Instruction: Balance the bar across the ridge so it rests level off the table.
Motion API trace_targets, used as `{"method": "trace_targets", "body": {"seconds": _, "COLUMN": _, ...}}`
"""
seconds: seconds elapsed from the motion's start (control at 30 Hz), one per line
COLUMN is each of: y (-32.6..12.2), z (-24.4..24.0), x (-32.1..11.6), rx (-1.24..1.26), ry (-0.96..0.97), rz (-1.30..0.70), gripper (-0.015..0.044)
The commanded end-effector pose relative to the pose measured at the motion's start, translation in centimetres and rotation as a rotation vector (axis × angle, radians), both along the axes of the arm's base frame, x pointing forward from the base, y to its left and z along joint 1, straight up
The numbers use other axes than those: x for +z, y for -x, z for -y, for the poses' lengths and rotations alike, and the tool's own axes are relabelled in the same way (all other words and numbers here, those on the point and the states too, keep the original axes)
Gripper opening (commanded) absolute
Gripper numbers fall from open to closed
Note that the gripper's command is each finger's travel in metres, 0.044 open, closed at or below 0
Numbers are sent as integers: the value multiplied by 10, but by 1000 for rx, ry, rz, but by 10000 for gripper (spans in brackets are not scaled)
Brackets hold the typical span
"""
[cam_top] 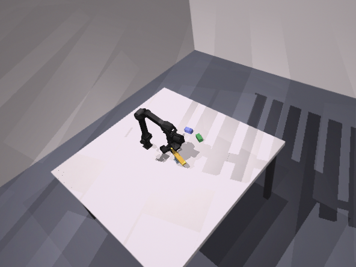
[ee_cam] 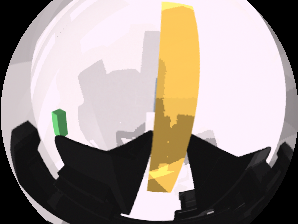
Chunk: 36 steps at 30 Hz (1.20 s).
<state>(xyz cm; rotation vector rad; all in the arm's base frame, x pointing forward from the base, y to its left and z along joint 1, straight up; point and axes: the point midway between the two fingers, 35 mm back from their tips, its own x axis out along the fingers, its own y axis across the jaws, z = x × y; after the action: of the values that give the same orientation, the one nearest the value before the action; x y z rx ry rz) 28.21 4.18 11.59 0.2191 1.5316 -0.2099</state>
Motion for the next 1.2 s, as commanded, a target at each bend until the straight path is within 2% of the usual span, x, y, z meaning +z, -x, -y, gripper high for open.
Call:
{"method": "trace_targets", "body": {"seconds": 0.0, "y": 0, "z": 0, "x": -1, "rx": -5, "ry": -2, "rz": -1, "gripper": 0}}
{"method": "trace_targets", "body": {"seconds": 1.17, "y": 0, "z": 0, "x": -4, "rx": -5, "ry": -2, "rz": -1, "gripper": 0}}
